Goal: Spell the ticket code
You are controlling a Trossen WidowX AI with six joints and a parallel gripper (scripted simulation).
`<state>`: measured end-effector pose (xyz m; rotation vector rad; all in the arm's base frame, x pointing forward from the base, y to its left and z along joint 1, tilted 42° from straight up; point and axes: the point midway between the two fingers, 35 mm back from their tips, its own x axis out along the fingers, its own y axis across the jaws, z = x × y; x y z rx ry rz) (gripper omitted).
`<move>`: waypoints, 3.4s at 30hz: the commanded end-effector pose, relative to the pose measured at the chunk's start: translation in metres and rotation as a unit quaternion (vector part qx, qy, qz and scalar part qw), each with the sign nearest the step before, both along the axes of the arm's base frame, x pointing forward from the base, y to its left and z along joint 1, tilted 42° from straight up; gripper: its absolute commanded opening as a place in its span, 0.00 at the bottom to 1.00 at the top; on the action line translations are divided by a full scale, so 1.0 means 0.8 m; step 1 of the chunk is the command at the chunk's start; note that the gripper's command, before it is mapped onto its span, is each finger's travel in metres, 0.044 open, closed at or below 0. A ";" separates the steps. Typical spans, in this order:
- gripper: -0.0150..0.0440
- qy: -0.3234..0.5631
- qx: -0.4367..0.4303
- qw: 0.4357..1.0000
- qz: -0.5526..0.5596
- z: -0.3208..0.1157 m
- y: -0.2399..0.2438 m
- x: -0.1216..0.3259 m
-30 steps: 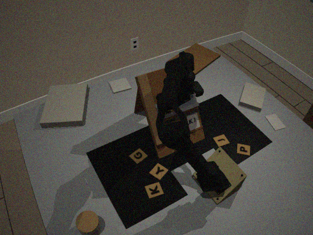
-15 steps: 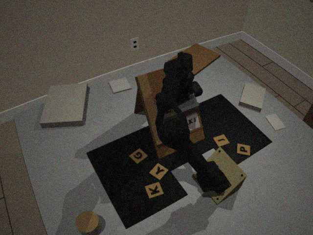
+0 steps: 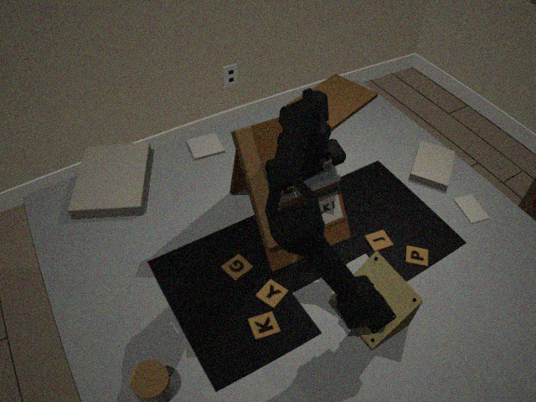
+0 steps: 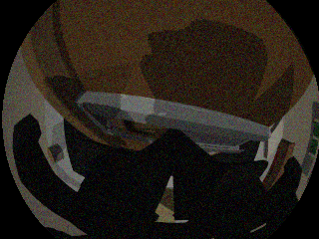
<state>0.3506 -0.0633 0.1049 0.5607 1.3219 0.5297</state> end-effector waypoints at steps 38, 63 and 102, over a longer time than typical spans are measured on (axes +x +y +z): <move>0.25 0.001 0.002 1.000 0.000 0.010 0.015 0.000; 0.25 0.002 0.002 1.000 0.000 0.024 -0.001 -0.025; 1.00 -0.519 -0.261 0.745 0.328 0.164 -0.084 -0.130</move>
